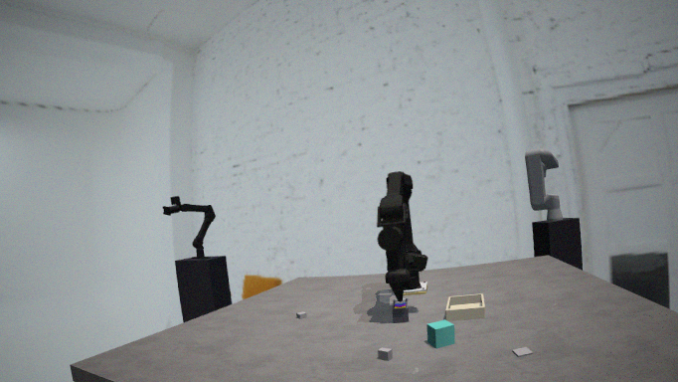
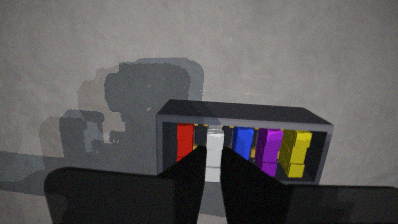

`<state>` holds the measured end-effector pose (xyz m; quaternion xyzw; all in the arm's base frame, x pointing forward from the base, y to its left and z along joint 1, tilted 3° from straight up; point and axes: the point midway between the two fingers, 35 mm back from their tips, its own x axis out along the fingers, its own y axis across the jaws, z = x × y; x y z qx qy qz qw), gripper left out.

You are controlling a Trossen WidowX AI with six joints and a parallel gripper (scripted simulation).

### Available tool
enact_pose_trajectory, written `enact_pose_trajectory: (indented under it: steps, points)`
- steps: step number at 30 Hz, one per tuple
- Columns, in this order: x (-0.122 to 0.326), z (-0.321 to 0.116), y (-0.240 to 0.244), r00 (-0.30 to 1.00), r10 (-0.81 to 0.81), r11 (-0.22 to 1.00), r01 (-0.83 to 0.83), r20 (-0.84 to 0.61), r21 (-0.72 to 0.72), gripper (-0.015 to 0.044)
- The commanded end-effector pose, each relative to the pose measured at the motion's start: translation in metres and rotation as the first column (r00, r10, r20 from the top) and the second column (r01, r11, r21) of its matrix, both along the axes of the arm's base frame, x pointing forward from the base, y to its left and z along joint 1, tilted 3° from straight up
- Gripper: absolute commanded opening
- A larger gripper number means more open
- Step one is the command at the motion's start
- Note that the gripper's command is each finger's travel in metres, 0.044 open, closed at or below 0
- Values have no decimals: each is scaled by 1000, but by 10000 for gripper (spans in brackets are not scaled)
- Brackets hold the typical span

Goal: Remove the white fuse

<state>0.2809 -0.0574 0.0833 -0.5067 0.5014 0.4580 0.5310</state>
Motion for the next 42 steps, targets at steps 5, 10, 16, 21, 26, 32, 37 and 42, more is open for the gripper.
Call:
enact_pose_trajectory:
  steps: [5, 10, 16, 21, 26, 32, 37, 42]
  points:
    - [0, 6, 0, 1000, 1, 1000, -1, 5, -2, 0]
    - [0, 8, 0, 1000, 1, 1000, -1, 5, -2, 0]
    - [0, 11, 0, 1000, 1, 1000, -1, 5, -3, 0]
    - [0, 14, 0, 1000, 1, 1000, -1, 4, -3, 0]
    - [-1, 16, 0, 1000, 2, 1000, -2, 4, -3, 0]
    - [-1, 19, 0, 1000, 2, 1000, -2, 4, -3, 0]
    - [-1, 22, 0, 1000, 2, 1000, -2, 4, -3, 0]
    - [-2, 24, 0, 1000, 2, 1000, -2, 4, -3, 0]
